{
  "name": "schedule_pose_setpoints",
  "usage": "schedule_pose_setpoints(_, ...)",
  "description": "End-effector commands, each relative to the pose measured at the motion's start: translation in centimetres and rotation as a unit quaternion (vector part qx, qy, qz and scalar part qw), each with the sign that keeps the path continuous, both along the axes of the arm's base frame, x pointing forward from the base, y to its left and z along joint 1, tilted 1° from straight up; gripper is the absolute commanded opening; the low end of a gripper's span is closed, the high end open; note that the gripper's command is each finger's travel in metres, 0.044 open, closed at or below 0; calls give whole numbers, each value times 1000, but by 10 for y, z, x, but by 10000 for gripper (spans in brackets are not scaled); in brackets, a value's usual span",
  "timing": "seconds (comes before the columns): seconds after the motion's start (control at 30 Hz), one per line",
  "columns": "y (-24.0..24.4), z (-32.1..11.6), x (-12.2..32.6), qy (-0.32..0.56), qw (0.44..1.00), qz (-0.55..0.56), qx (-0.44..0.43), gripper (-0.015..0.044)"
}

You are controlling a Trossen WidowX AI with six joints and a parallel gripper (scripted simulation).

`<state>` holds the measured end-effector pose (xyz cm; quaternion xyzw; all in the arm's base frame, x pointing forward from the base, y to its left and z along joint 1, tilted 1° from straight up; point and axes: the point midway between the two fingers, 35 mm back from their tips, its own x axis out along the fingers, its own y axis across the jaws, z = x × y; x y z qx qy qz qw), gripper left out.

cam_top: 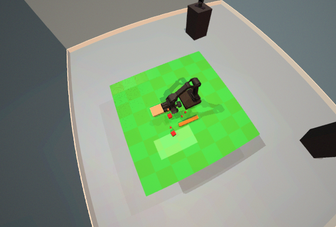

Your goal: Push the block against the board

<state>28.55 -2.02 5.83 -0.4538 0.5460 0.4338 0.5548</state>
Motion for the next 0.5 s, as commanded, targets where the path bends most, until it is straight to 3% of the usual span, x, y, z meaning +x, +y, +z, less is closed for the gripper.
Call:
schedule_pose_setpoints(0.0,2,0,-1,0,1000,16,-1,0)
schedule_pose_setpoints(0.17,5,-53,-1,1,998,57,-1,0)
schedule_pose_setpoints(0.47,4,-56,-1,2,998,59,-2,0)
